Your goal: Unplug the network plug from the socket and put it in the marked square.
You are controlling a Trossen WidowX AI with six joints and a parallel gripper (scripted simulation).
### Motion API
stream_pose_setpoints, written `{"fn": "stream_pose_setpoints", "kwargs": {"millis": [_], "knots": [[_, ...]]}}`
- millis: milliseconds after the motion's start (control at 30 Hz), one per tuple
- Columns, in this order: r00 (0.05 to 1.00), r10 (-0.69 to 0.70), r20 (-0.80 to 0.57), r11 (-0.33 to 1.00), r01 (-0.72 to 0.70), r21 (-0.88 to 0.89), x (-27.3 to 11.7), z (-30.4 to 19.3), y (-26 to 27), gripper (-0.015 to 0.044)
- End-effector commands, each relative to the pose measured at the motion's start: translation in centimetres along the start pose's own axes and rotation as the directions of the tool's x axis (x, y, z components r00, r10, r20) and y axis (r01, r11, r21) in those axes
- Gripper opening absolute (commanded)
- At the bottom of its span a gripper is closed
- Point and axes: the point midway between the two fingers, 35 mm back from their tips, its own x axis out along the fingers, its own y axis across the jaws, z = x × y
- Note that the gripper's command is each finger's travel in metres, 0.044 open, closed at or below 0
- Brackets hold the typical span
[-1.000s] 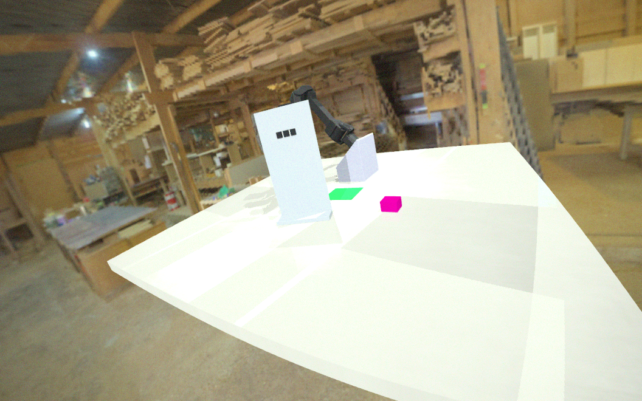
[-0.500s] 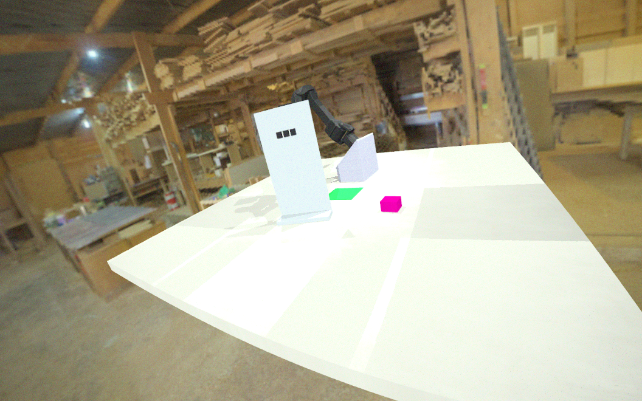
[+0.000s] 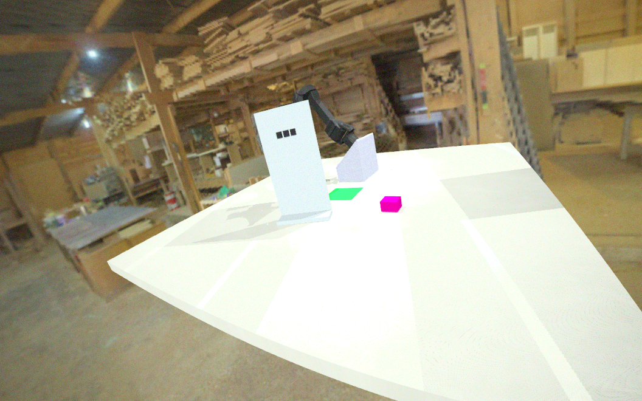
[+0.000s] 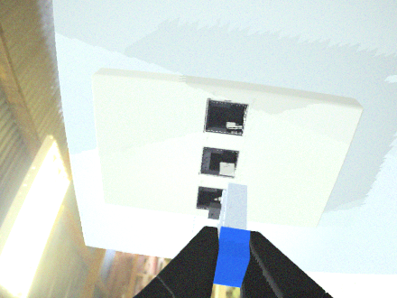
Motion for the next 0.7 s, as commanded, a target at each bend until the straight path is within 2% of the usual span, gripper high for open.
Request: {"fn": "stream_pose_setpoints", "kwargs": {"millis": [0, 667], "knots": [[1.000, 0.000, -0.004, 1.000, 0.000, -0.001, -0.26, -0.15, -0.05, 0.0000], [1.000, 0.000, -0.005, 1.000, 0.000, -0.001, -1.21, -0.22, -0.05, 0.0000]]}}
